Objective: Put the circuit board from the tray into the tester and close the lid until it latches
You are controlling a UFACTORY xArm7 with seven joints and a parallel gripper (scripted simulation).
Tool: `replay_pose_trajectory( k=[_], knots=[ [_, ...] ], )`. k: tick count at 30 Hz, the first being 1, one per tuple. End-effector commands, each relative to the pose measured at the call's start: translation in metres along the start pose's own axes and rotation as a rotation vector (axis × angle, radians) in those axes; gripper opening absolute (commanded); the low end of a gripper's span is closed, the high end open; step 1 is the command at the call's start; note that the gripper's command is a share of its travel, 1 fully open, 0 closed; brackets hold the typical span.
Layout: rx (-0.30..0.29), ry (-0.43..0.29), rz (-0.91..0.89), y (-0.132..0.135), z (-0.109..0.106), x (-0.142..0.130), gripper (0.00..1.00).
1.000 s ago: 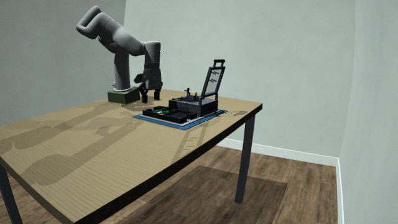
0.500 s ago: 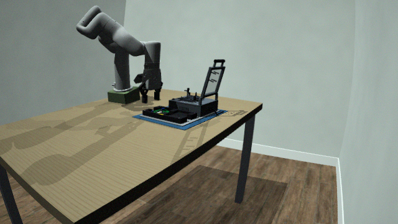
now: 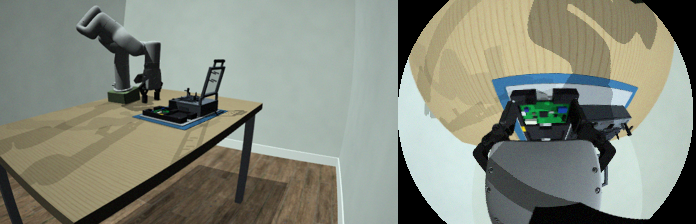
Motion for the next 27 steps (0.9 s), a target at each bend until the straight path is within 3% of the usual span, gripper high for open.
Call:
replay_pose_trajectory(
  k=[1, 27],
  knots=[
    [0.001, -0.003, -0.001, 0.0, -0.0008, -0.0008, 1.0],
    [0.001, -0.003, -0.001, 0.0009, -0.0008, -0.0076, 1.0]
  ],
)
Point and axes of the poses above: the point where the finger pads meet when closed, its own z axis out along the fingers, its own y axis across the jaws, x = y × z, the point moved 6 cm from there along -z, back along the fingers, and after that the axes turned 4 degrees about z, right-handed, at the moved point
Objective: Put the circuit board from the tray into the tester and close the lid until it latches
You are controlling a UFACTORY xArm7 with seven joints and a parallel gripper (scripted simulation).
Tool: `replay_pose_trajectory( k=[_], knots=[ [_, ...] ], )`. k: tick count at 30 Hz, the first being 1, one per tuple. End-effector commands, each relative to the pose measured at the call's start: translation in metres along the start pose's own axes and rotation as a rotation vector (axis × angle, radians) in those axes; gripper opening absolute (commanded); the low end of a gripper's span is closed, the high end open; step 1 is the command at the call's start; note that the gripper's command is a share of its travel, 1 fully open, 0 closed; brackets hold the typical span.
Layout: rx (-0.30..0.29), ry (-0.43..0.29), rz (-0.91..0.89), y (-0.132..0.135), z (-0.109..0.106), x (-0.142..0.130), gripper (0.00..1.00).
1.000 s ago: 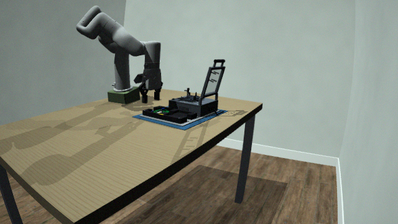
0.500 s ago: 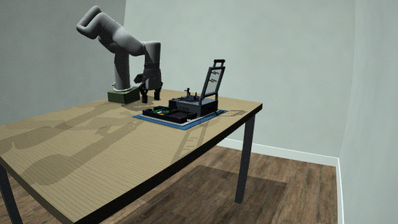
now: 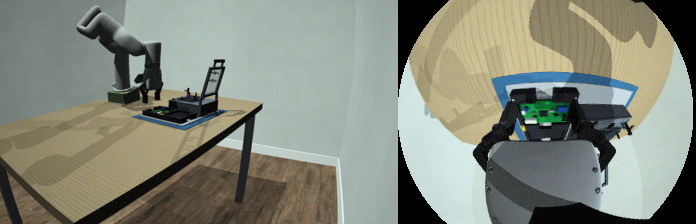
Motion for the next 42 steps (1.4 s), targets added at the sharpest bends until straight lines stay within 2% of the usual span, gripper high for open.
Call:
replay_pose_trajectory(
  k=[1, 27, 42],
  knots=[
    [0.001, -0.003, -0.001, 0.001, -0.001, -0.006, 1.0],
    [0.001, -0.003, -0.001, 0.007, -0.001, -0.052, 1.0],
    [0.001, -0.003, 0.002, 0.007, -0.001, -0.057, 1.0]
  ],
)
Point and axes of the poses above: the point where the finger pads meet when closed, its own z axis out along the fingers, its own y axis across the jaws, x = y × z, the point moved 6 cm from there along -z, back along the fingers, and after that the axes turned 4 degrees about z, right-handed, at the moved point
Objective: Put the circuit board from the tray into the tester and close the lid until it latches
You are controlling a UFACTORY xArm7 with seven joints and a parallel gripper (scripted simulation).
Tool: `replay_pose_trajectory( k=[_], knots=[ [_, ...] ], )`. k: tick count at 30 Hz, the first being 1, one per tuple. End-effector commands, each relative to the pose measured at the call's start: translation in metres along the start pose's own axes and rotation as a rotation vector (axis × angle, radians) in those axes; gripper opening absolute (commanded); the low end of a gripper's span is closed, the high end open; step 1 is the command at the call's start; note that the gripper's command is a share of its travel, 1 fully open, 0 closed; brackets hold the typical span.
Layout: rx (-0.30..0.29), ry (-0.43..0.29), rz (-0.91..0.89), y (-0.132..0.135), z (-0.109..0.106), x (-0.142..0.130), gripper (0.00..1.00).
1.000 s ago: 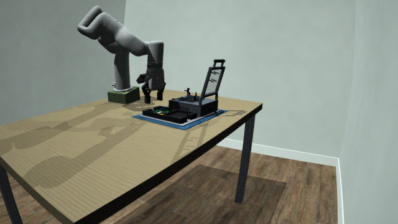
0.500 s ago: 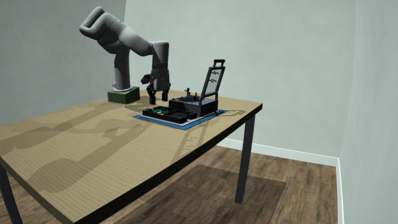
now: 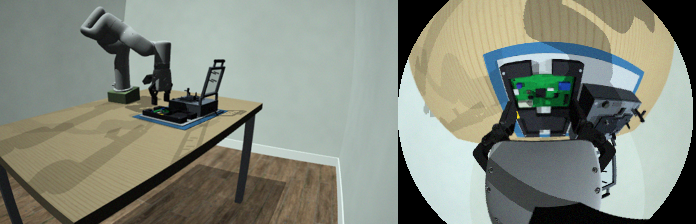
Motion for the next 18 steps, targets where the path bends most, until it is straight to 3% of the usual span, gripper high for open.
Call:
replay_pose_trajectory(
  k=[1, 12, 18],
  knots=[
    [0.001, -0.003, 0.004, 0.0002, -0.0011, -0.0011, 1.0],
    [0.0, -0.003, 0.134, 0.0002, -0.0011, -0.0011, 1.0],
    [0.0, -0.003, 0.338, 0.0002, -0.0011, -0.0011, 1.0]
  ],
)
Point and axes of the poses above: the point where the finger pads meet when closed, its own z axis out along the fingers, its own y axis across the jaws, x = y × z, the point moved 6 cm from there along -z, back along the fingers, and after that the axes turned 4 degrees about z, right-handed, at the moved point
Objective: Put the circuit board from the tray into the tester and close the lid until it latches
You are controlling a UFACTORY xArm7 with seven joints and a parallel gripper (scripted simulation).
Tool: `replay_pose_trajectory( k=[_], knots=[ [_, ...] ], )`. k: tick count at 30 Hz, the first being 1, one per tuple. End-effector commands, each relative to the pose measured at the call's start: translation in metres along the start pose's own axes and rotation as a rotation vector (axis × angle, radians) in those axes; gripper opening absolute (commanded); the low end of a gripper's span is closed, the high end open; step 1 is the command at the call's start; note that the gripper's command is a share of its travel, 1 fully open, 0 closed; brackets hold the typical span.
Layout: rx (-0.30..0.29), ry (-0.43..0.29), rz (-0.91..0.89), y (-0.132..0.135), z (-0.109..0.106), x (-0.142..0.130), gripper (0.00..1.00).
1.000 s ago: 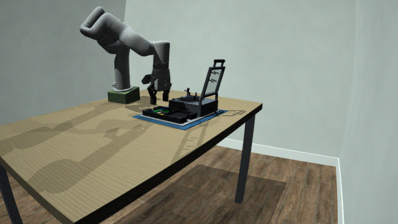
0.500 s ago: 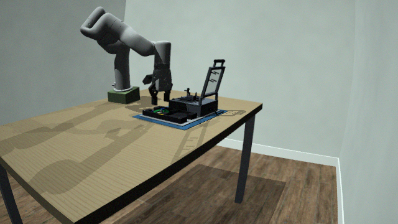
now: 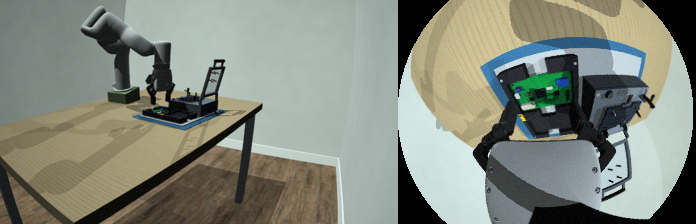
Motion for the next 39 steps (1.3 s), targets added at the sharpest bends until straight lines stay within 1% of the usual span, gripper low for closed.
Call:
replay_pose_trajectory(
  k=[1, 9, 11, 13, 26, 28, 31, 39],
  knots=[
    [0.003, -0.006, 0.167, 0.0005, -0.0011, -0.0008, 1.0],
    [0.002, -0.006, 0.402, 0.0005, -0.0011, -0.0008, 1.0],
    [0.002, -0.006, 0.402, 0.0005, -0.0011, -0.0008, 1.0],
    [0.002, -0.006, 0.505, 0.0005, -0.0011, -0.0008, 1.0],
    [0.0, -0.007, 0.881, 0.0005, -0.0011, -0.0008, 1.0],
    [0.0, -0.007, 0.881, 0.0005, -0.0011, -0.0008, 1.0],
    [0.0, -0.007, 1.013, 0.0005, -0.0011, -0.0008, 1.0],
    [-0.001, -0.007, 1.24, 0.0005, -0.0011, -0.0008, 1.0]
  ],
)
Point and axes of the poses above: the point where the finger pads meet when closed, its own z axis out along the fingers, its own y axis across the jaws, x = y × z, the point moved 6 cm from there along -z, back along the fingers, and after that the axes turned 4 degrees about z, right-handed, at the moved point
